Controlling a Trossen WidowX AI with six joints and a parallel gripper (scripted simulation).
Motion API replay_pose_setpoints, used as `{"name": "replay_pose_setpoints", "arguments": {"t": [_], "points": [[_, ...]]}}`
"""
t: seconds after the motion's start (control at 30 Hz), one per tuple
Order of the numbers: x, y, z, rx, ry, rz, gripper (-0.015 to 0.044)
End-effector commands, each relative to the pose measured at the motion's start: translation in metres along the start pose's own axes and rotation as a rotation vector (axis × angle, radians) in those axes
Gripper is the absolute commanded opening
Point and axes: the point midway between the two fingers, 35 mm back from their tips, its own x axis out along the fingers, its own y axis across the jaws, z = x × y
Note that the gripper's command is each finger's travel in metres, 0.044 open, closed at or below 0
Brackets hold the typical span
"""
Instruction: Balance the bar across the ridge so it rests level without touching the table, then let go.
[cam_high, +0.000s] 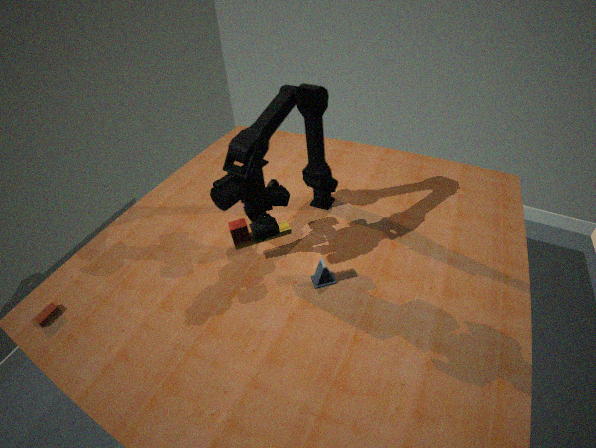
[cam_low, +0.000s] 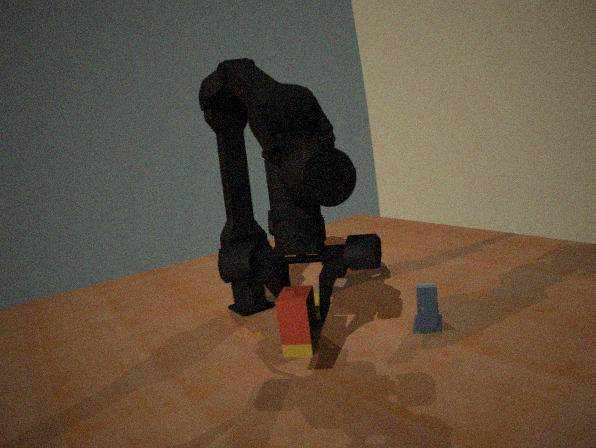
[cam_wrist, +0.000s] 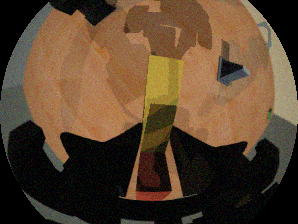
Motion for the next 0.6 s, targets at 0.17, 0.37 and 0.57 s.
{"name": "replay_pose_setpoints", "arguments": {"t": [0.17, 0.37, 0.57], "points": [[-0.027, 0.0, 0.001, -0.004, 0.01, -0.01, 0.0], [-0.042, 0.002, 0.003, -0.004, 0.009, -0.01, 0.0], [-0.053, 0.002, 0.005, -0.004, 0.008, -0.01, 0.0]]}}
